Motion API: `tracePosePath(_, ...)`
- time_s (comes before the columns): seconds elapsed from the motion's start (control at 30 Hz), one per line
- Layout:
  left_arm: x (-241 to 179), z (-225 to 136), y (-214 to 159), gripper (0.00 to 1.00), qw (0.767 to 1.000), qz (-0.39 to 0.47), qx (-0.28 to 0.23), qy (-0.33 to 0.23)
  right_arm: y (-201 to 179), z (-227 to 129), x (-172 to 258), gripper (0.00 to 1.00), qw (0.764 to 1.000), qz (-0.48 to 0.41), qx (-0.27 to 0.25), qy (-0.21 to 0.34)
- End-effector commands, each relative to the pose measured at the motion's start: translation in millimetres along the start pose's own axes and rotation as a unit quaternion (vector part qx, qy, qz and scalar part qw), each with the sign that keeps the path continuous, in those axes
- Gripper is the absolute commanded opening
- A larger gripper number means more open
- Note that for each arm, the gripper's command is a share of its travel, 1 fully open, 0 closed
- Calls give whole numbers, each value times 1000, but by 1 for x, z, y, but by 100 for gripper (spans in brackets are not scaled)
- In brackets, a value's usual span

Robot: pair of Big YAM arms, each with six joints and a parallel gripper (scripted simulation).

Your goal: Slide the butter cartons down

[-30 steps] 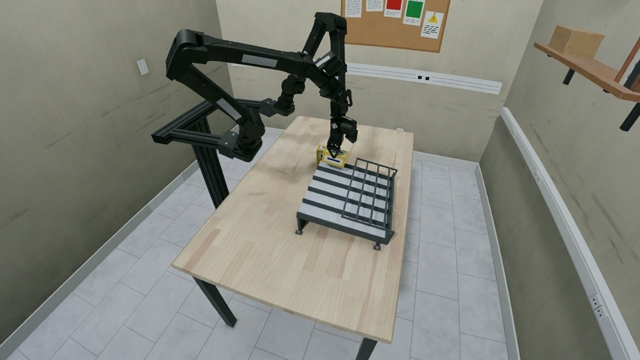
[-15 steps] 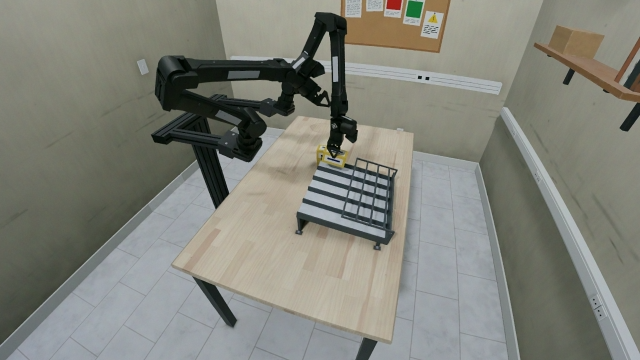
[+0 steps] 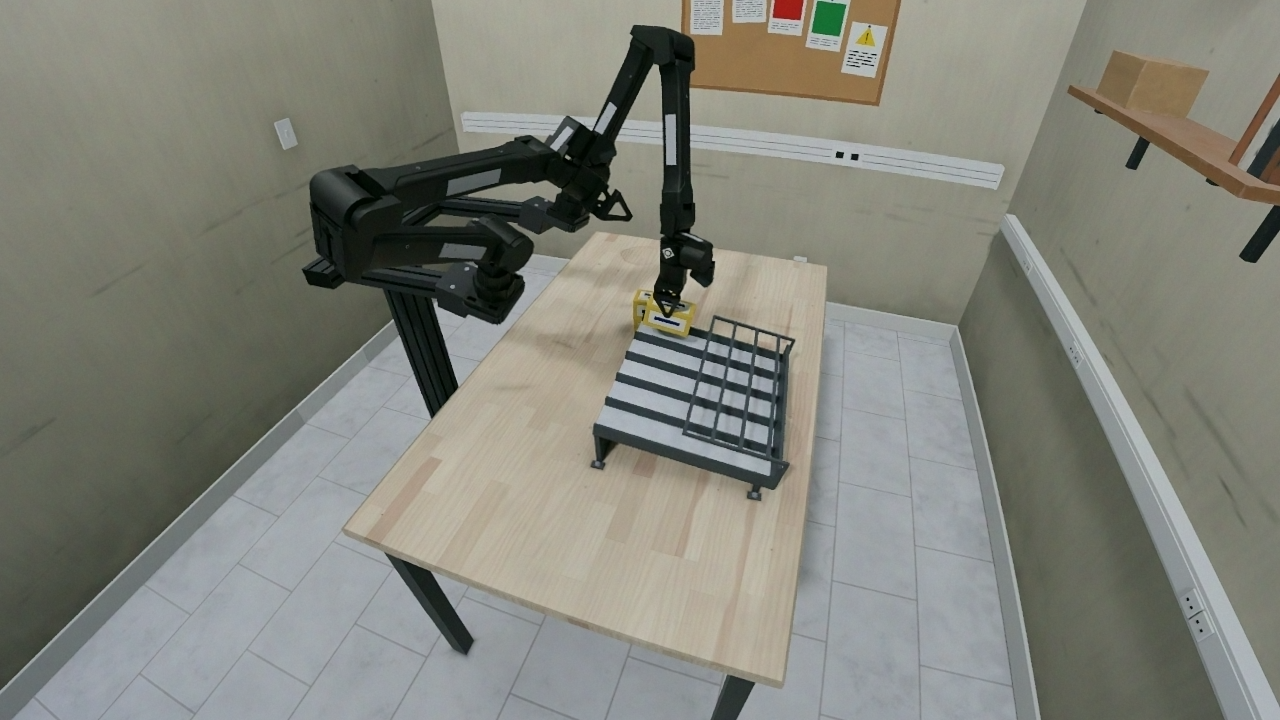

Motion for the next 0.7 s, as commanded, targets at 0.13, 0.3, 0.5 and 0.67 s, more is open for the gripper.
tracePosePath(0.13, 5, 31, -4, 59, 1000, 0, -1, 0, 10, -10, 4, 100, 1000, 17, -10, -2)
tracePosePath(0.3, 3, 46, -3, 59, 1000, -1, -4, -1, 10, -9, 4, 100, 1000, 17, -9, -2)
tracePosePath(0.5, 2, 48, 0, 59, 1000, 2, -5, -1, 10, -9, 3, 100, 1000, 18, -9, -4)
tracePosePath(0.67, 7, 58, -9, 59, 1000, 1, 0, 0, 10, -9, 3, 100, 1000, 18, -9, -3)
Point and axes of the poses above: on each arm, the point where the finger pads meet when closed, its own z axis out along the fingers, its own x axis across the jaws, y = z × x, the point moved 6 cm from there along -z, back along the fingers, and after that the axes turned 6 degrees about z, right-handed, at the moved point
